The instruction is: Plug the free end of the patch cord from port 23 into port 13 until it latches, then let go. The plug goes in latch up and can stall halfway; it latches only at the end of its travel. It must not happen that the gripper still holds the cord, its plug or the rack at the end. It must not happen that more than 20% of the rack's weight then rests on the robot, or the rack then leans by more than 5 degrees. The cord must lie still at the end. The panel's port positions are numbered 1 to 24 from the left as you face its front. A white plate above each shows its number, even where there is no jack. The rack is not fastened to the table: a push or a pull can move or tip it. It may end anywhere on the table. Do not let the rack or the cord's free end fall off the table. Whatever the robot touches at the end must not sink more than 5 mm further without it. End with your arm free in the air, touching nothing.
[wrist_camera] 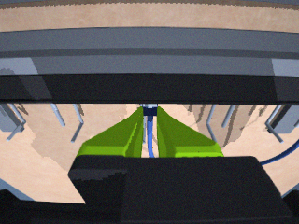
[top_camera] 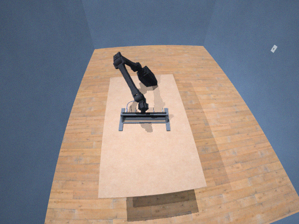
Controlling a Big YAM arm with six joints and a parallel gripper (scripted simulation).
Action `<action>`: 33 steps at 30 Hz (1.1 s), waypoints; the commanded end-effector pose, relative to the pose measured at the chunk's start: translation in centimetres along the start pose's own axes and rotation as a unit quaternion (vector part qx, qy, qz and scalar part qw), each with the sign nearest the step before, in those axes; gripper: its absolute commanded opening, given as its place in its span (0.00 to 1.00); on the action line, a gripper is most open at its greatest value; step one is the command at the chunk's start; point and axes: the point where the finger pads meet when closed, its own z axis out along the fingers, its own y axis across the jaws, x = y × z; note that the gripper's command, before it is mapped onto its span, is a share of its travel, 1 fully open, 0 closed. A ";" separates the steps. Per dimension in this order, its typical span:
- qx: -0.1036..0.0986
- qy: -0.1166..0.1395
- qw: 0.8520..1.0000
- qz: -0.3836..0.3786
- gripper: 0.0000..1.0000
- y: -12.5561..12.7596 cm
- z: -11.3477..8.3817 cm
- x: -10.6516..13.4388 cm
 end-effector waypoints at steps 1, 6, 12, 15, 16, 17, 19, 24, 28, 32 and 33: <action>-0.008 -0.057 0.997 0.042 0.00 -1.0 -2.0 -6.1; -0.008 -0.059 0.997 0.042 0.00 -1.0 -2.1 -6.3; -0.008 -0.061 0.997 0.042 0.00 -1.0 -2.1 -6.4; -0.008 -0.062 0.997 0.042 0.00 -1.0 -2.2 -6.5; -0.008 -0.062 0.997 0.042 0.00 -1.0 -2.2 -6.5; -0.008 -0.063 0.997 0.043 0.00 -1.0 -2.2 -6.5; -0.008 -0.064 0.997 0.043 0.00 -1.0 -2.3 -6.6; -0.009 -0.066 0.997 0.043 0.00 -0.9 -2.4 -6.7; -0.009 -0.067 0.997 0.043 0.00 -0.9 -2.4 -6.8; -0.009 -0.068 0.997 0.043 0.00 -0.9 -2.5 -6.9; -0.009 -0.069 0.997 0.043 0.00 -0.9 -2.5 -6.9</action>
